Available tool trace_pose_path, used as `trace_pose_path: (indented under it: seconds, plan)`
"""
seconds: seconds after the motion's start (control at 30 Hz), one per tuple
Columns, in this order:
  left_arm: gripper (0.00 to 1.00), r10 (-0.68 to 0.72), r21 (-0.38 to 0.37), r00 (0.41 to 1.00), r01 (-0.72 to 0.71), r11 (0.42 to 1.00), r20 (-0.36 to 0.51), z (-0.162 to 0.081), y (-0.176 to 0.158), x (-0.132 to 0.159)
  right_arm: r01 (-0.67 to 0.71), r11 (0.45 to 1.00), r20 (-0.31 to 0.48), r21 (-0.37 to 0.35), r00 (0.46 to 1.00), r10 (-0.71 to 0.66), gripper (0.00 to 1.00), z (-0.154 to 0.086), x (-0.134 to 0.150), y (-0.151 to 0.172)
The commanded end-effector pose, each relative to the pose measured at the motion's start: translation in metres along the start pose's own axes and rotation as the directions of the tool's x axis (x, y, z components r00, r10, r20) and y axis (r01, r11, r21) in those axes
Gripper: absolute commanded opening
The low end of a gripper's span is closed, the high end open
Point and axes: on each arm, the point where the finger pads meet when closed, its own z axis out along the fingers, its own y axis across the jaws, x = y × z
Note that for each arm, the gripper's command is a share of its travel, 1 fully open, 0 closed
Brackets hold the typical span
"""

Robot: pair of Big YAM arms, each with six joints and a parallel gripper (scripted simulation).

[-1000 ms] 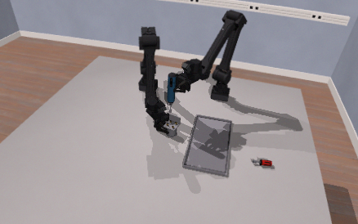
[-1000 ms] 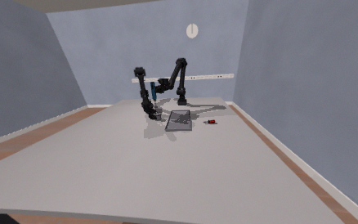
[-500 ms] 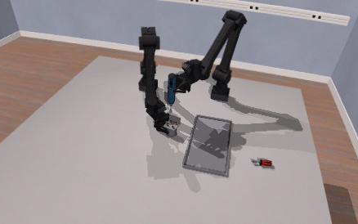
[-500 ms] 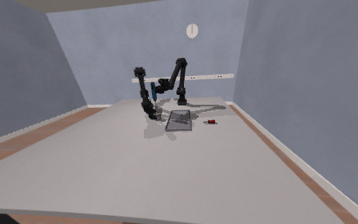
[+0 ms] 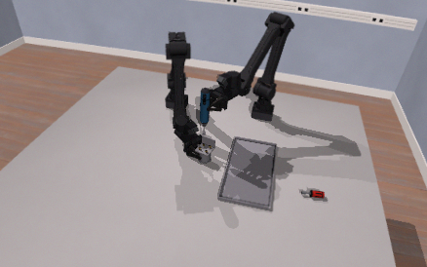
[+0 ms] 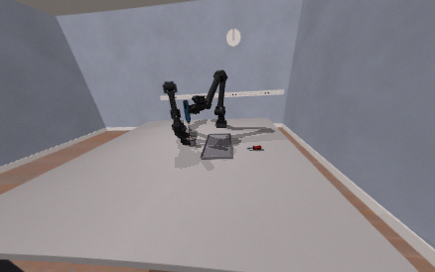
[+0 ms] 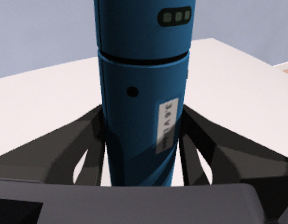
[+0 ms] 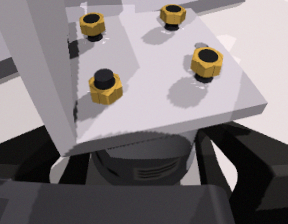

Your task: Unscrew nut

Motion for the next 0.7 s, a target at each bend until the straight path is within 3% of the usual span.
trace_pose_path:
  seconds: [0.0, 0.4, 0.47, 0.67]
  plan:
    - [0.42, -0.009, 0.005, 0.997, 0.008, 1.0, 0.078, 0.002, -0.003, -0.028, 0.004, 1.0, 0.011, 0.002, 1.0, -0.004, 0.59, 0.003, -0.005, -0.003]
    - [0.42, -0.009, 0.007, 0.997, 0.008, 1.0, 0.077, 0.003, -0.004, -0.027, 0.004, 1.0, 0.011, 0.002, 1.0, -0.004, 0.59, 0.003, -0.005, -0.003]
    - [0.42, -0.008, 0.006, 0.999, 0.008, 1.0, 0.037, 0.002, -0.005, -0.005, 0.004, 1.0, 0.011, 0.002, 1.0, -0.004, 0.59, 0.003, -0.005, -0.003]
    - [0.42, -0.009, 0.008, 0.997, 0.008, 1.0, 0.081, 0.002, -0.005, -0.019, 0.004, 1.0, 0.011, 0.002, 1.0, -0.004, 0.59, 0.003, -0.005, -0.003]
